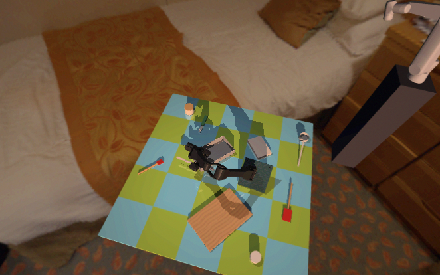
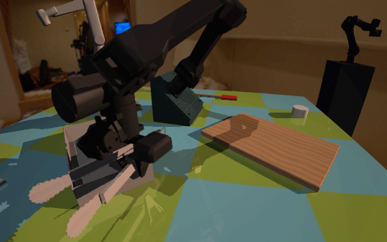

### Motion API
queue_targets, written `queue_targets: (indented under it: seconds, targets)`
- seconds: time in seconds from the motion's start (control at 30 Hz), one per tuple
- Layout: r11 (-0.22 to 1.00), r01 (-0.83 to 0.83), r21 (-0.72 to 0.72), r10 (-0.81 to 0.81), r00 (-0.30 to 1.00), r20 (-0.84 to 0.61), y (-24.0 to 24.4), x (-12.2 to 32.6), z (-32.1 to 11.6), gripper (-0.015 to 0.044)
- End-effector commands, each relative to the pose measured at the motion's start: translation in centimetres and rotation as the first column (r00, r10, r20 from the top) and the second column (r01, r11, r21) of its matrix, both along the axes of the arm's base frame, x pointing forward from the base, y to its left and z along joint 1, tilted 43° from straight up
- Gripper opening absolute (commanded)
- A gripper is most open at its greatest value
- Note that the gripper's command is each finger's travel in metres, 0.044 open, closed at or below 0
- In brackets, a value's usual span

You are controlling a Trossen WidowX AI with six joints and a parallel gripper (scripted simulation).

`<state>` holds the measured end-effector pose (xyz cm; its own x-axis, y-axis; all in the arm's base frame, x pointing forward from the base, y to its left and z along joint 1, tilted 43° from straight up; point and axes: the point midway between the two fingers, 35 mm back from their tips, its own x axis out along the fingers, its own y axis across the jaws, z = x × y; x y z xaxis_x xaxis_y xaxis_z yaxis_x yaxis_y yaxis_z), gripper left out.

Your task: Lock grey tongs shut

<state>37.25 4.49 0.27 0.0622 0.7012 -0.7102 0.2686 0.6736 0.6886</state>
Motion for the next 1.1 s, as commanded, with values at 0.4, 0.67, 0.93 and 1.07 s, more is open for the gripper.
queue_targets:
  seconds: [0.4, 0.67, 0.93, 1.07]
  targets:
    - [0.999, 0.014, -0.035, -0.015, 1.000, -0.020, -1.12, -0.38, -0.68, 0.0155]
    - [0.999, 0.014, -0.035, -0.015, 1.000, -0.020, -1.12, -0.38, -0.68, 0.0102]
    - [0.999, 0.014, -0.035, -0.015, 1.000, -0.020, -1.12, -0.38, -0.68, 0.0048]
    - [0.999, 0.014, -0.035, -0.015, 1.000, -0.020, -1.12, -0.38, -0.68, 0.0022]
